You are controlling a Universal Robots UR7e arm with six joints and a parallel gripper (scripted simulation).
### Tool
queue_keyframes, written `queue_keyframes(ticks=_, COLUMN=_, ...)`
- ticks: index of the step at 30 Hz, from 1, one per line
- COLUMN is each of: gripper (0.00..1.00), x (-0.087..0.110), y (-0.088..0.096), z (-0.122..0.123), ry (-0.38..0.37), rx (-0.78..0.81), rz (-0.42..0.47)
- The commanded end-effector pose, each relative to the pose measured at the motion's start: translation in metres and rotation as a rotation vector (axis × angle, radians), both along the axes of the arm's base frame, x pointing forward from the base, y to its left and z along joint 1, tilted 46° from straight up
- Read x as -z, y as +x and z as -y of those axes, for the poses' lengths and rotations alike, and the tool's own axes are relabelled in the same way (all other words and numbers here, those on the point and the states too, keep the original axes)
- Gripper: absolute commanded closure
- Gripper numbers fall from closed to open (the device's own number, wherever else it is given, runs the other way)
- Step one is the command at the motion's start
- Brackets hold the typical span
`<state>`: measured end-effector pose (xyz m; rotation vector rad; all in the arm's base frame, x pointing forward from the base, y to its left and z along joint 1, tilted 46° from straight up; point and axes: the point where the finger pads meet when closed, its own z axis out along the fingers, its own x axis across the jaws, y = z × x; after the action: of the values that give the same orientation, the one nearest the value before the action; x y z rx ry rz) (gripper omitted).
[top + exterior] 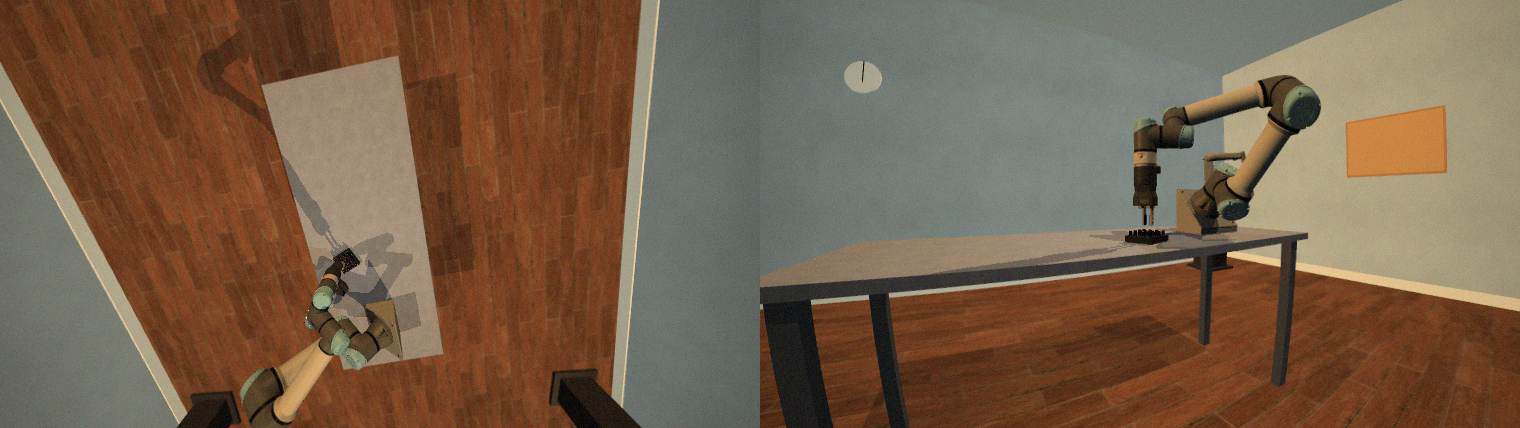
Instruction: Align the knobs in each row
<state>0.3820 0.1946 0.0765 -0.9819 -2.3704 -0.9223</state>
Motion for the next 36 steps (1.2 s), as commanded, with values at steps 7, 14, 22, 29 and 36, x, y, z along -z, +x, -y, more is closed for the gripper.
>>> queue_keyframes(ticks=7, gripper=0.54, x=-0.007, y=0.001, z=0.007, ry=0.000, rx=0.000, rz=0.000)
queue_keyframes(ticks=14, gripper=0.54, x=-0.007, y=0.001, z=0.007, ry=0.000, rx=0.000, rz=0.000)
queue_keyframes(ticks=22, gripper=0.00, x=-0.014, y=0.002, z=0.014, ry=0.000, rx=0.000, rz=0.000)
queue_keyframes(ticks=29, gripper=0.00, x=-0.029, y=0.005, z=0.030, ry=0.000, rx=0.000, rz=0.000)
queue_keyframes(ticks=36, gripper=0.00, x=-0.060, y=0.010, z=0.061, ry=0.000, rx=0.000, rz=0.000)
